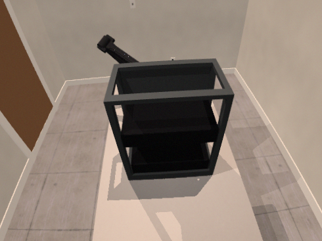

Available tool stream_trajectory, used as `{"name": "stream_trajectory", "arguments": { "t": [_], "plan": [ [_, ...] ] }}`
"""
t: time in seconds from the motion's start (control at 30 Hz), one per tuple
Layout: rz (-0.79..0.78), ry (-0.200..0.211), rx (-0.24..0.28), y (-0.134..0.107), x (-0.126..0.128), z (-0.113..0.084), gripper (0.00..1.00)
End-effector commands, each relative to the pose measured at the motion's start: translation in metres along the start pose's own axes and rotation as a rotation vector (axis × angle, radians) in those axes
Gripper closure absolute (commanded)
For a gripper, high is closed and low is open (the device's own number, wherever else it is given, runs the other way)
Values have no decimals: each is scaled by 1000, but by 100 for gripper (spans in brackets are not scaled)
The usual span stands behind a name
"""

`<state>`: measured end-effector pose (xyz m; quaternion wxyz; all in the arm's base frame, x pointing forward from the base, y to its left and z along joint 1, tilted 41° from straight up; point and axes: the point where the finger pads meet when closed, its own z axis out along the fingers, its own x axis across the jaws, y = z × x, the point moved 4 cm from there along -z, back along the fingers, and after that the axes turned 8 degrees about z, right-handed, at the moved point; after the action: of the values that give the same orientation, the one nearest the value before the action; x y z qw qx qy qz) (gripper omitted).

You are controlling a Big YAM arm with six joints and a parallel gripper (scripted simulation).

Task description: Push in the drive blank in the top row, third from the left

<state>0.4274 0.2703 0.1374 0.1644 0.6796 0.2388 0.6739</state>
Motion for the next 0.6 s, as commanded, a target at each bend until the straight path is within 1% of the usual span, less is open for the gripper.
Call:
{"name": "stream_trajectory", "arguments": {
  "t": [0.0, 0.23, 0.57],
  "plan": [
    [0, -5, -45, 11, 5, 28, 100],
    [-1, -6, -45, 16, 1, 37, 100],
    [-1, -7, -48, 16, 0, 37, 100]
  ]
}}
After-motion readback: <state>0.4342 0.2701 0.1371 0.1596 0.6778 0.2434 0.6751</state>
